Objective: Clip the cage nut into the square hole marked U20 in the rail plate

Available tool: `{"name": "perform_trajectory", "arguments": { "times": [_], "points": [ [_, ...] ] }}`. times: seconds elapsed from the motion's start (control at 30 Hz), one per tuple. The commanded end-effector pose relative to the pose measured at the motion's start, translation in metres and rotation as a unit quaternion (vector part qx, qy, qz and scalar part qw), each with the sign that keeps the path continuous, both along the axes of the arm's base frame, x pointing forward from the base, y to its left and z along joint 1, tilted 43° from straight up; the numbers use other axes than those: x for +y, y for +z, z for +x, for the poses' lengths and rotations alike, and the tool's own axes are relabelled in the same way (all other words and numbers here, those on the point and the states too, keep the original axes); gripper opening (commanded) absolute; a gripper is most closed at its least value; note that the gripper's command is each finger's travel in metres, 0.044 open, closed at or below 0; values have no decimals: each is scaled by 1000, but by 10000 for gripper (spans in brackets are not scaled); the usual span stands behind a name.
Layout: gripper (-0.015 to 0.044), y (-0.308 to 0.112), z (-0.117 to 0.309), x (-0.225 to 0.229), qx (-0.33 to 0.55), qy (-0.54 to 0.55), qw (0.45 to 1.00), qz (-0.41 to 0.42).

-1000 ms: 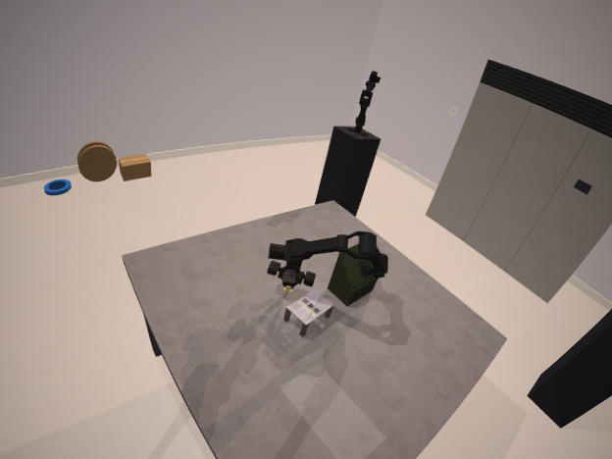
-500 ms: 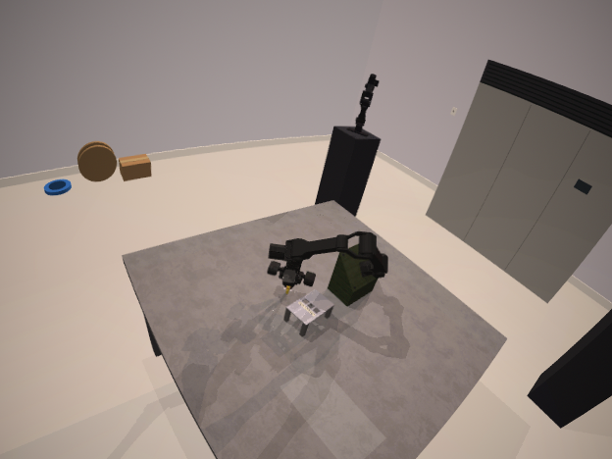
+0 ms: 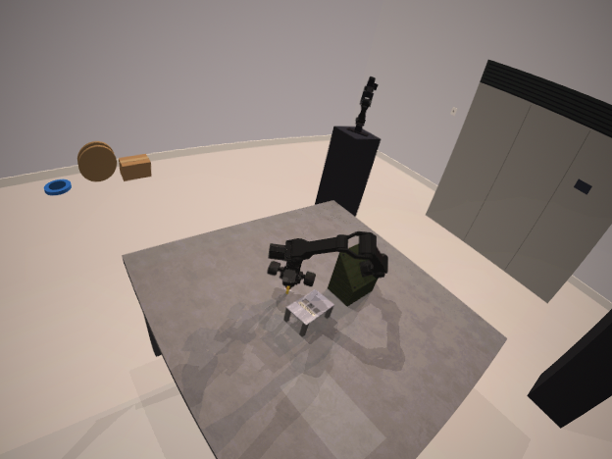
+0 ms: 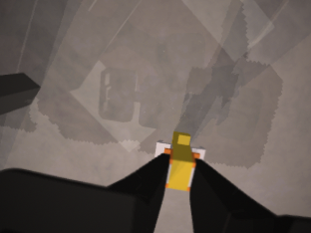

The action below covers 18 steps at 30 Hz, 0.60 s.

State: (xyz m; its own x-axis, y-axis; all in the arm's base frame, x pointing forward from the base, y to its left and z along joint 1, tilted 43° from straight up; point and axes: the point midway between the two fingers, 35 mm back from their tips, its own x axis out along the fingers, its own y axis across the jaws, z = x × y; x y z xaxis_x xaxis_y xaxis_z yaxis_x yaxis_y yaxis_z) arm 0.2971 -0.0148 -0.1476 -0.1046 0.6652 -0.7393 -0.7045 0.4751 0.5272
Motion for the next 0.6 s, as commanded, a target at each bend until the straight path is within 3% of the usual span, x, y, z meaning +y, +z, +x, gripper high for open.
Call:
{"name": "perform_trajectory", "arguments": {
  "times": [0.0,0.57],
  "points": [
    [36,0,0,0,0,0,1000,0],
    [36,0,0,1,1,-3,1000,2]
  ]
}}
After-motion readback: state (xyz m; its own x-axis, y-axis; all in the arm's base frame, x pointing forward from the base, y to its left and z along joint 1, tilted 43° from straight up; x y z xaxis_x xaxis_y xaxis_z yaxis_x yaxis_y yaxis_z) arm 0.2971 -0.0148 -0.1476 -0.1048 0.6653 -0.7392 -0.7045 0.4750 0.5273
